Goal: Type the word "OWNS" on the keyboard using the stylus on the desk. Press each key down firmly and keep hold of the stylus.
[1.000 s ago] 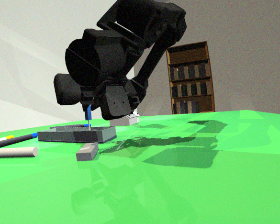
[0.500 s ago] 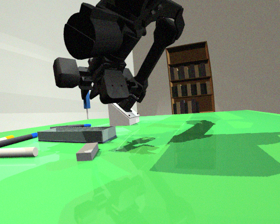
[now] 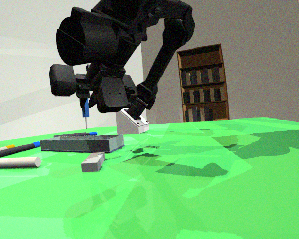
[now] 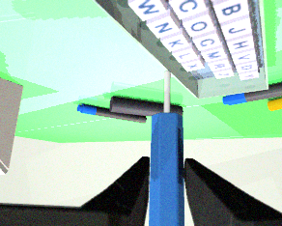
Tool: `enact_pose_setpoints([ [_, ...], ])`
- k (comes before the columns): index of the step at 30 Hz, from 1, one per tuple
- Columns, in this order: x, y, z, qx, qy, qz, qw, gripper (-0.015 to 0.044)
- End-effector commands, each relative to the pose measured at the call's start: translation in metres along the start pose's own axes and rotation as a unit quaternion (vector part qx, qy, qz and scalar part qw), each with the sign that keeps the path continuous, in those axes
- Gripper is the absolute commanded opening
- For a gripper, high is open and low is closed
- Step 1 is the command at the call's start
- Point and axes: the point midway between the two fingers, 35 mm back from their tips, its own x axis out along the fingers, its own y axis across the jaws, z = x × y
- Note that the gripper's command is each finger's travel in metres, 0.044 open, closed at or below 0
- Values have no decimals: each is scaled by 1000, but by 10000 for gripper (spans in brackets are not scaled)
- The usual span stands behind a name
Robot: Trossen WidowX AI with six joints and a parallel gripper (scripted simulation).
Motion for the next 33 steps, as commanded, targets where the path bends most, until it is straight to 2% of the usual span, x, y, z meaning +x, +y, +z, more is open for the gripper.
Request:
enact_pose_setpoints([
  [1,8,3,11,-5,2,5,1000,0],
  [5,8,3,11,-5,2,5,1000,0],
  [8,10,3,14,-5,2,5,1000,79],
  [33,14,3,21,-5,2,5,1000,81],
])
